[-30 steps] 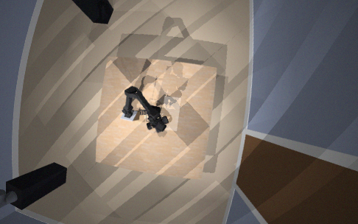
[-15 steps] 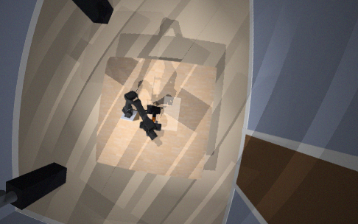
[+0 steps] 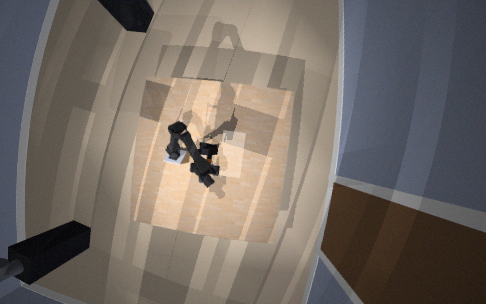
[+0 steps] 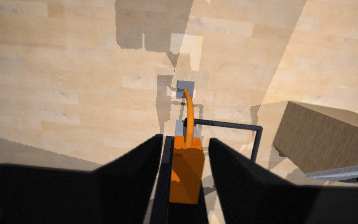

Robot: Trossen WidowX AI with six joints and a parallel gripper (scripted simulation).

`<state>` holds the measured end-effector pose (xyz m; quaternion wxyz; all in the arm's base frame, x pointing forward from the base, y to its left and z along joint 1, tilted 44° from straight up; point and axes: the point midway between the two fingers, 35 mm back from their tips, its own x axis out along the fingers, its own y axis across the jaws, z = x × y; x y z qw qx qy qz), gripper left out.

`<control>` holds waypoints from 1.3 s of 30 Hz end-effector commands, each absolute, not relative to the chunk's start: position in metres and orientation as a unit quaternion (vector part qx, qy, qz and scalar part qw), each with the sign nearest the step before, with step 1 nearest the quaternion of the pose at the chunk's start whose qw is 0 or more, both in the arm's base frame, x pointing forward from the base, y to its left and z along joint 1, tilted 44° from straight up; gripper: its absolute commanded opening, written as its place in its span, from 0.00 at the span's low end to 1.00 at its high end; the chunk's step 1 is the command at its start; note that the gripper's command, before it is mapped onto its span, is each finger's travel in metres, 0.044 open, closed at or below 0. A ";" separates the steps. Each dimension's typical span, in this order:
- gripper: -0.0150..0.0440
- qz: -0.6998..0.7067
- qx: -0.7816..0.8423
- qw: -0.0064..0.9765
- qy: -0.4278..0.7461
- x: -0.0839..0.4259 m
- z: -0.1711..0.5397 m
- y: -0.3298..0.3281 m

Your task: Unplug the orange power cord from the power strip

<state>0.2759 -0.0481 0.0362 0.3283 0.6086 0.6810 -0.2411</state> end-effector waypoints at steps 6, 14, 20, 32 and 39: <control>0.53 -0.242 0.610 0.319 0.684 0.270 0.045 -0.034; 0.53 -0.242 0.610 0.319 0.684 0.268 0.052 -0.027; 0.53 -0.242 0.610 0.319 0.684 0.268 0.051 -0.026; 0.53 -0.242 0.610 0.319 0.684 0.267 0.043 -0.018; 0.53 -0.242 0.610 0.319 0.684 0.267 0.043 -0.018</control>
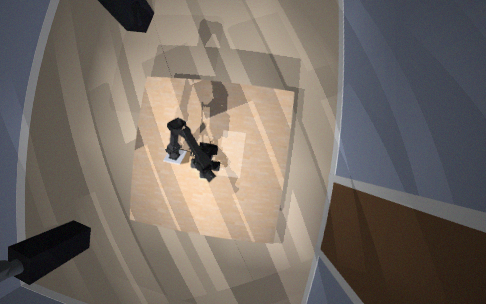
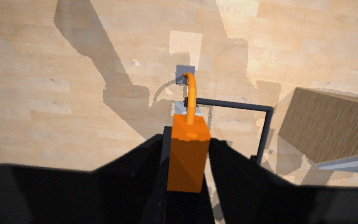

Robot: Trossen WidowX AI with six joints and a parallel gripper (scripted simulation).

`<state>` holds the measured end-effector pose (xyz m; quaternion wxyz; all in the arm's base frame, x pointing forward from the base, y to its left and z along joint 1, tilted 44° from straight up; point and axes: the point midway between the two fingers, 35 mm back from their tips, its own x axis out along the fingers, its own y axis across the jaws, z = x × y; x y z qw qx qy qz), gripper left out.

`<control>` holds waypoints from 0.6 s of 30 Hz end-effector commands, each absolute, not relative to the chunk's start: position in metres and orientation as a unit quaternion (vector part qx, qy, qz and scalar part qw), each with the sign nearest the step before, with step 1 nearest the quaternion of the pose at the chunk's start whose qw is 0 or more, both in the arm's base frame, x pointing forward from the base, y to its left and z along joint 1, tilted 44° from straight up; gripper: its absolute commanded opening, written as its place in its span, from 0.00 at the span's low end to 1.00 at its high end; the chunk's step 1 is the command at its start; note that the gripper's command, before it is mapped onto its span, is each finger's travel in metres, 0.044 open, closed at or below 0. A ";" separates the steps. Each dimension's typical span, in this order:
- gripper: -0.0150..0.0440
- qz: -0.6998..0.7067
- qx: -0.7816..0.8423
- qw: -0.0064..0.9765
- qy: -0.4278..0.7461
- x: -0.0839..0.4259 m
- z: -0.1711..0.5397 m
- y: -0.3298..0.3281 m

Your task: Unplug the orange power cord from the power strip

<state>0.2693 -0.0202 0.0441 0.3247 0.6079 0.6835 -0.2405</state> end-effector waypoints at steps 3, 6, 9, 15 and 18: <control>0.39 -0.241 0.608 0.325 0.683 0.269 0.044 -0.020; 0.36 -0.241 0.608 0.325 0.683 0.269 0.044 -0.020; 0.32 -0.241 0.608 0.325 0.683 0.269 0.044 -0.020; 0.25 -0.241 0.608 0.325 0.683 0.270 0.043 -0.021; 0.25 -0.241 0.608 0.325 0.683 0.271 0.041 -0.024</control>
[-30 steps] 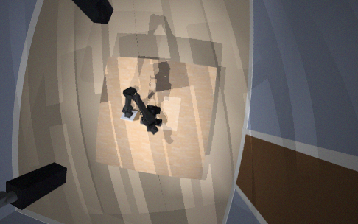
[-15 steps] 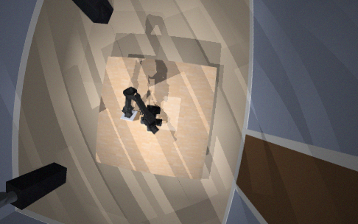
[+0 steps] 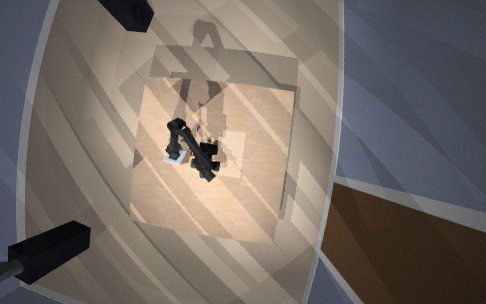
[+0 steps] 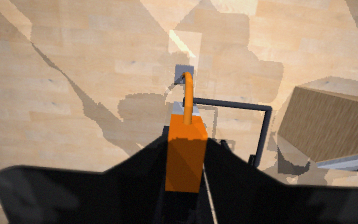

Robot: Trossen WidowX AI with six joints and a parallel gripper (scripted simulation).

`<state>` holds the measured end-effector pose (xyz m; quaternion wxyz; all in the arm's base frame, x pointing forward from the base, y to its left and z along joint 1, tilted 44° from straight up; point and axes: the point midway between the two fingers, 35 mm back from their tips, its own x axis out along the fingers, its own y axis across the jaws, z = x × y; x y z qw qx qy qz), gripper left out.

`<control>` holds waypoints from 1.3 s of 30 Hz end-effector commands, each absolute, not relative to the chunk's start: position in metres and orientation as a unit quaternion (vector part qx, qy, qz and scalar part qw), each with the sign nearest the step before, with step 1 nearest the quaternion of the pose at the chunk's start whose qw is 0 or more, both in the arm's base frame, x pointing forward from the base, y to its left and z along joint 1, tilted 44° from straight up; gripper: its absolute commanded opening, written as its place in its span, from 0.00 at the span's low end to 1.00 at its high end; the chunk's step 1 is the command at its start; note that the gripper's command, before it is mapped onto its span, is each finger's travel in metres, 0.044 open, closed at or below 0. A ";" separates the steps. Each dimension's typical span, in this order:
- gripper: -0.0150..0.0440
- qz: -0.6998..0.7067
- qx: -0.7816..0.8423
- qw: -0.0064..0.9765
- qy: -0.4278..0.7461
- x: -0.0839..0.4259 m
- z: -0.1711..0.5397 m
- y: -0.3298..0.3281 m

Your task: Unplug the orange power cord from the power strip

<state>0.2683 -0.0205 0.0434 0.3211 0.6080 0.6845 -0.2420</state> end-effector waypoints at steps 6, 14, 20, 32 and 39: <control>0.25 -0.242 0.608 0.324 0.683 0.273 0.035 -0.031; 0.25 -0.242 0.608 0.324 0.683 0.276 0.027 -0.041; 0.25 -0.243 0.608 0.324 0.683 0.277 0.022 -0.049; 0.52 -0.245 0.611 0.319 0.682 0.276 0.019 -0.052; 0.53 -0.245 0.611 0.319 0.682 0.276 0.019 -0.052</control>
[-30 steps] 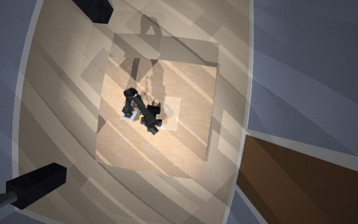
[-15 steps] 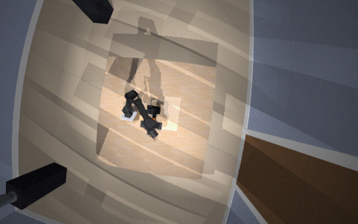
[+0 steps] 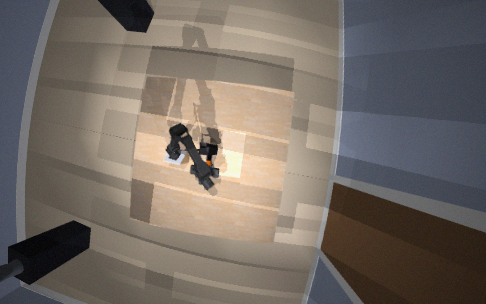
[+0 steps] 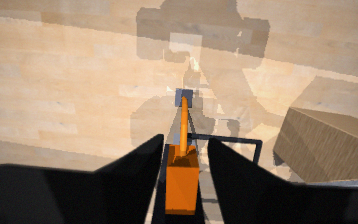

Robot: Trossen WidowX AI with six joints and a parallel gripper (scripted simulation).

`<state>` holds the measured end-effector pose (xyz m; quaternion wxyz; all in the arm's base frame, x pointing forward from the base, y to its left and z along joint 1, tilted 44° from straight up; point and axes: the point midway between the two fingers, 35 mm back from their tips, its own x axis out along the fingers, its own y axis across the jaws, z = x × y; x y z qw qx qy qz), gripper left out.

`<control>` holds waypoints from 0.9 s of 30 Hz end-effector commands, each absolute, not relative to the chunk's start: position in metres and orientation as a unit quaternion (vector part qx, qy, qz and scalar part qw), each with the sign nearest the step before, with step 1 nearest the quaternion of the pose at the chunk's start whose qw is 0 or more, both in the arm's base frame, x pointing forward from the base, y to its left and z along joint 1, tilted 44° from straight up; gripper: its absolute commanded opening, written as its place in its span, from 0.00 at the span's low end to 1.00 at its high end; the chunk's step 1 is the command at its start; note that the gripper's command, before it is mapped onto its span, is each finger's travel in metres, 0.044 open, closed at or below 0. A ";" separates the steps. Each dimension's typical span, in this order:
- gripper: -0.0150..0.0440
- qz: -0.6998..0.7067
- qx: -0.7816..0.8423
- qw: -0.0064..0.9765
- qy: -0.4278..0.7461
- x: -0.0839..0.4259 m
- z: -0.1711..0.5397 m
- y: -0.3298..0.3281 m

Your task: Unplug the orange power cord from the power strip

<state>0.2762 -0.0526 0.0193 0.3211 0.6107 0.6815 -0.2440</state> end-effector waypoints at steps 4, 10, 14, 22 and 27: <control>0.53 -0.243 0.610 0.320 0.683 0.276 0.022 -0.055; 0.53 -0.242 0.610 0.320 0.684 0.276 0.025 -0.056; 0.53 -0.242 0.610 0.320 0.684 0.275 0.028 -0.052; 0.53 -0.242 0.610 0.319 0.684 0.273 0.037 -0.042; 0.53 -0.242 0.610 0.319 0.684 0.271 0.043 -0.037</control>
